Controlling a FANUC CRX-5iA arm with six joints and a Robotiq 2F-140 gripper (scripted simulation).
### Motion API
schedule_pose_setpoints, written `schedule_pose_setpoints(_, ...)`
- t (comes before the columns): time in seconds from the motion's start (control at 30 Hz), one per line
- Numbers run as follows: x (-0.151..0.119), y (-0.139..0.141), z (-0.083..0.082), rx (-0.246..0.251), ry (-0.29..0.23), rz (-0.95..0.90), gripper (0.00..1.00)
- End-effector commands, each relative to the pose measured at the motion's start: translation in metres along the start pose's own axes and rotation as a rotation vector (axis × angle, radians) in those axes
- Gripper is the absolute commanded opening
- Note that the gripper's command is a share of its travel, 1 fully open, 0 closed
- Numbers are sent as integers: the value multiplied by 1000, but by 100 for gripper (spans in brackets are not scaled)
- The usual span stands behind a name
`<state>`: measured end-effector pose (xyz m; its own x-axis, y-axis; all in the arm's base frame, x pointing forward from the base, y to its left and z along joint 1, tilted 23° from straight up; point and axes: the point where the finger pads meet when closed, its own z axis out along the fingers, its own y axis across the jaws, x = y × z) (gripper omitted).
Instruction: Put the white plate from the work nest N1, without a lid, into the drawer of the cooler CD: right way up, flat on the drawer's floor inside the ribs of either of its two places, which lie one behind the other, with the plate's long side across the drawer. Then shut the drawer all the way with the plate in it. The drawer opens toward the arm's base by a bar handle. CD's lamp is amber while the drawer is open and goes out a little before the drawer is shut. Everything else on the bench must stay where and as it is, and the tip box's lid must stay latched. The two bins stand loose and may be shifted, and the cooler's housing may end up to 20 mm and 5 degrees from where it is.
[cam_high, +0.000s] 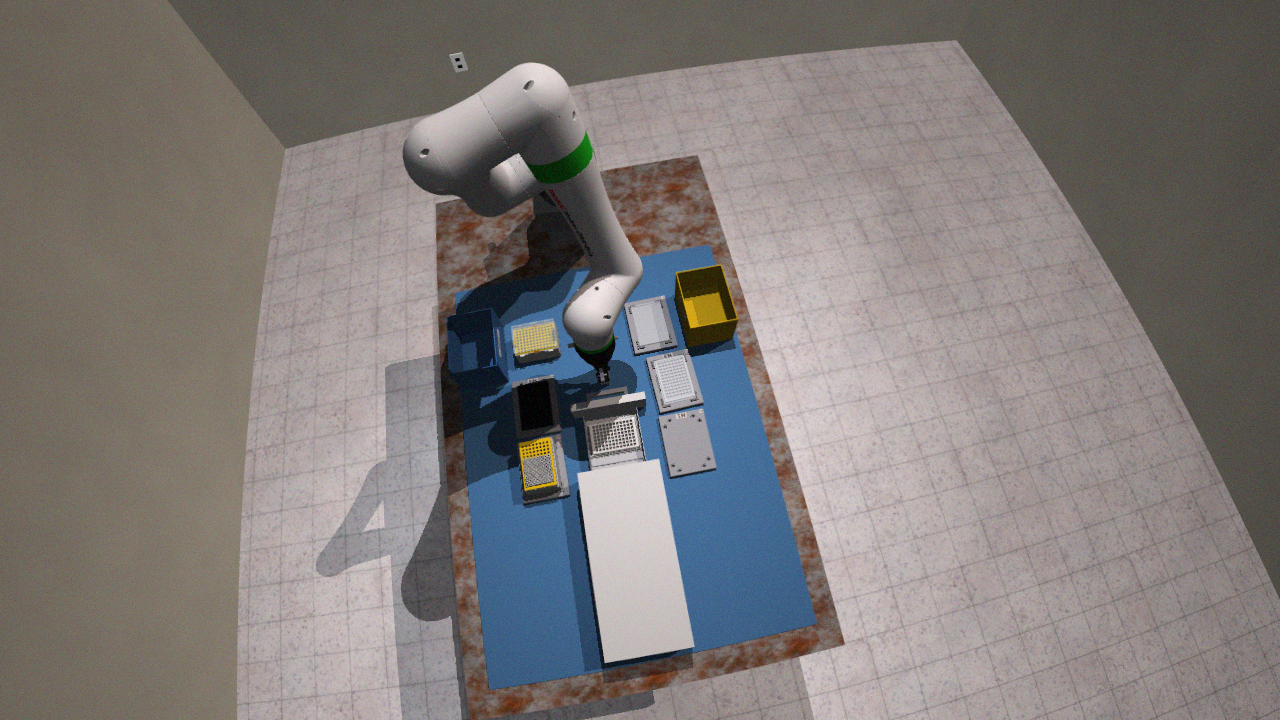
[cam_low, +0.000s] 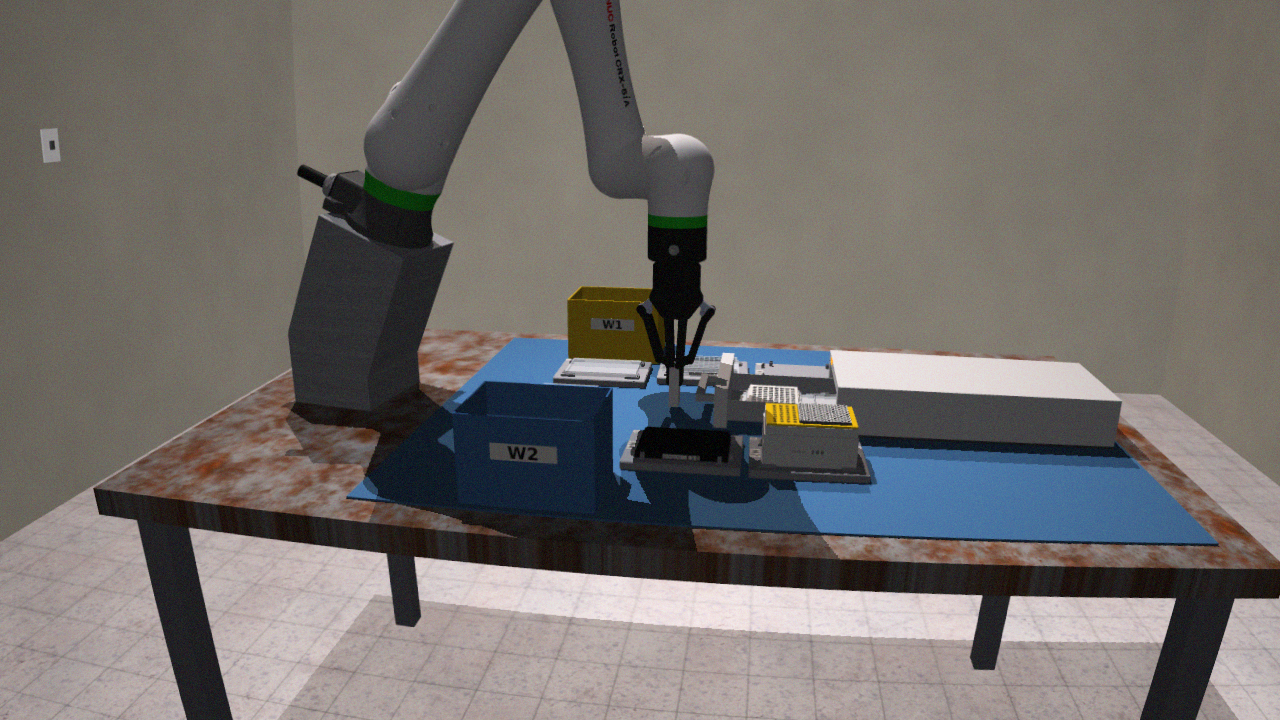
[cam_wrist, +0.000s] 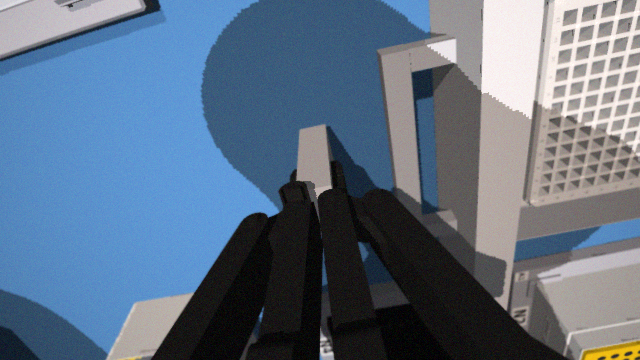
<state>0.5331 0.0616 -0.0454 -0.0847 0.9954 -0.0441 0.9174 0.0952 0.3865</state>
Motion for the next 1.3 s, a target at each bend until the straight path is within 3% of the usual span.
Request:
schedule_pose_setpoints(0.0, 0, 0, 0, 0, 0, 0, 0)
schedule_pose_setpoints(0.33, 0, 0, 0, 0, 0, 0, 0)
schedule_pose_setpoints(1.27, 0, 34, 0, 0, 0, 0, 0)
